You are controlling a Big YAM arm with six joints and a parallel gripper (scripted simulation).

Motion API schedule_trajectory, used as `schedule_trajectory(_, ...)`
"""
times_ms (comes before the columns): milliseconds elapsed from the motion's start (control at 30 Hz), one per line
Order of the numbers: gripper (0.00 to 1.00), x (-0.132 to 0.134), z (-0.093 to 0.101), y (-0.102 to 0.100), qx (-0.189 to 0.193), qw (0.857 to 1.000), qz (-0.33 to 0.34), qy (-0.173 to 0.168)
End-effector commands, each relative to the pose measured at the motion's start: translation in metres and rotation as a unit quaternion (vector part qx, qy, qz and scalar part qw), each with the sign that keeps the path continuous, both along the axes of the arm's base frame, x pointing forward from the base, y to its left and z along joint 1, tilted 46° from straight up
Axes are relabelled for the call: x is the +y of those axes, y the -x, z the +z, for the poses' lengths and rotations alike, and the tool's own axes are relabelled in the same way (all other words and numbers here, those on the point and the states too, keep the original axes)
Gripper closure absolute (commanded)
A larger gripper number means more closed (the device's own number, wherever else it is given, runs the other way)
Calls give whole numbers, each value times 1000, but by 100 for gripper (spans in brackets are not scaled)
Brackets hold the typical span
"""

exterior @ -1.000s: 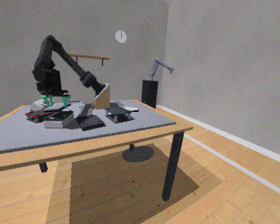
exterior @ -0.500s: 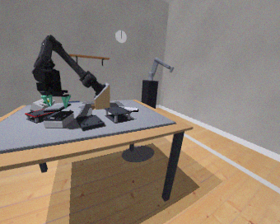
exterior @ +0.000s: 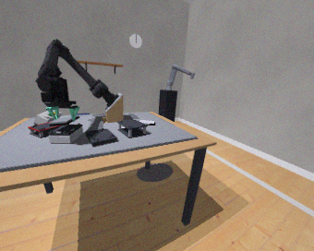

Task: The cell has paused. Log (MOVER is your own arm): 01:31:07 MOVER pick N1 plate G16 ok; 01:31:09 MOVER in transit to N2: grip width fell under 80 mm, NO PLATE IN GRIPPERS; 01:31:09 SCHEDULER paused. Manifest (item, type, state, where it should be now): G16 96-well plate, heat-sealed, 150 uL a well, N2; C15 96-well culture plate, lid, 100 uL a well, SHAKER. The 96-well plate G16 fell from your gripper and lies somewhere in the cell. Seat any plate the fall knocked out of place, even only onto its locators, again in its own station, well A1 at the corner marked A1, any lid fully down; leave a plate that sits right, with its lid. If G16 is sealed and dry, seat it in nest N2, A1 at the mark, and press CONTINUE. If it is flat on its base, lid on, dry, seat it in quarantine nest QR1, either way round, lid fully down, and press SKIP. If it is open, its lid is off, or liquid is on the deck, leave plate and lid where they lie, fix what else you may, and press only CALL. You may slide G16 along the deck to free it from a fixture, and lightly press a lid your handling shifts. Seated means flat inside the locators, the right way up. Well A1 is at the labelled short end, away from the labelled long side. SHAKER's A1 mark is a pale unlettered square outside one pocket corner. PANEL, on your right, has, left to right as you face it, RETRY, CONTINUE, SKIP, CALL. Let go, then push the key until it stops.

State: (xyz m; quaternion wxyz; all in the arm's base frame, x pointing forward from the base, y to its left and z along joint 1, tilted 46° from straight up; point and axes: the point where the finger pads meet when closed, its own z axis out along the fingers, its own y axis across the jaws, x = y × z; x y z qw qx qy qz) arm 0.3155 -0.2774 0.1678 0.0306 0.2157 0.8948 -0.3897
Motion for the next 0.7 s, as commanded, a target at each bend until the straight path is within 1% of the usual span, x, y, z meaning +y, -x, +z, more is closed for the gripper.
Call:
schedule_trajectory(0, 100, -8, 17, -13, -13, 1000, 0, 4)
schedule_trajectory(33, 100, -9, 18, -14, -17, 1000, 0, 6)
schedule_trajectory(667, 100, -10, 18, -13, -15, 1000, -1, 5)
